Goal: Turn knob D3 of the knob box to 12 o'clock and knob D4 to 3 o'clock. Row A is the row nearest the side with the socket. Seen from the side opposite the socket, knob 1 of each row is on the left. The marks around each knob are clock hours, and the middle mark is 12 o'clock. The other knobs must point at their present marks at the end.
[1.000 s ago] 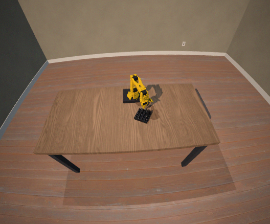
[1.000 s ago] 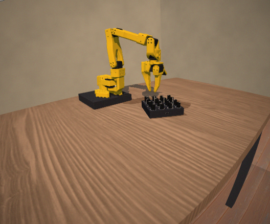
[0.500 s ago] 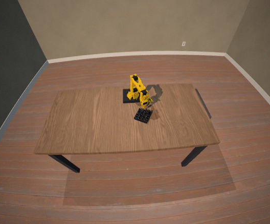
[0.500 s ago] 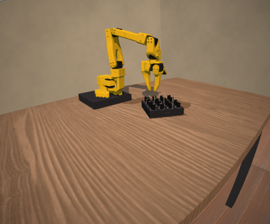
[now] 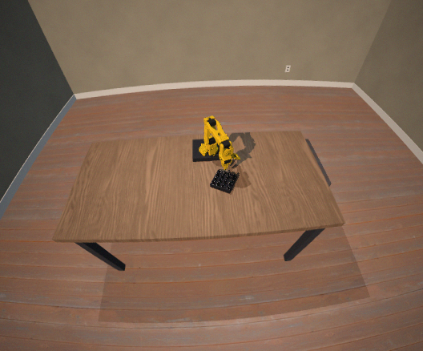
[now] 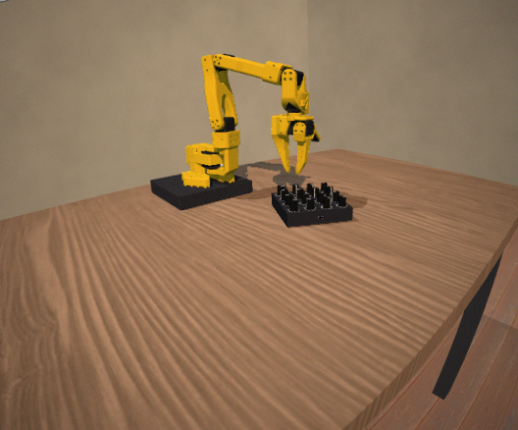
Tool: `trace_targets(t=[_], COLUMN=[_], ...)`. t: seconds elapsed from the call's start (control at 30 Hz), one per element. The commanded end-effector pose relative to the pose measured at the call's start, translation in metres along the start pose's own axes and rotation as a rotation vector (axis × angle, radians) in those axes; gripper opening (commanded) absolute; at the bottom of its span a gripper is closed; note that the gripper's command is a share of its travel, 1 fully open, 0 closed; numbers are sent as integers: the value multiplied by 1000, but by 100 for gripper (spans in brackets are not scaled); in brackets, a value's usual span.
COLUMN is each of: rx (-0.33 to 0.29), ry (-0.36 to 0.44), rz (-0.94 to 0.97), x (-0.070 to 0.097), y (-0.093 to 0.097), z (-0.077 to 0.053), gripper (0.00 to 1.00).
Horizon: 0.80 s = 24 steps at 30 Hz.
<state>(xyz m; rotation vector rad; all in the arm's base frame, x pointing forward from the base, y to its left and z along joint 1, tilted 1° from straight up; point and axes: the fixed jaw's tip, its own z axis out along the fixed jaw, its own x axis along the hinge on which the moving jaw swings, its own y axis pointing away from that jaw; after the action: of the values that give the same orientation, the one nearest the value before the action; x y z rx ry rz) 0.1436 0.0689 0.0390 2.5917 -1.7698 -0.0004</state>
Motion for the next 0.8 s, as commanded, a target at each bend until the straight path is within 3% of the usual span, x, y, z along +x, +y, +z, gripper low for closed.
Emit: trace_targets(t=[0.0,0.77], rx=[14,14], ry=[-2,-2], rz=[-20,-68], x=[-2,-1], y=[-2,-2], z=[-4,-5], gripper=[8,8])
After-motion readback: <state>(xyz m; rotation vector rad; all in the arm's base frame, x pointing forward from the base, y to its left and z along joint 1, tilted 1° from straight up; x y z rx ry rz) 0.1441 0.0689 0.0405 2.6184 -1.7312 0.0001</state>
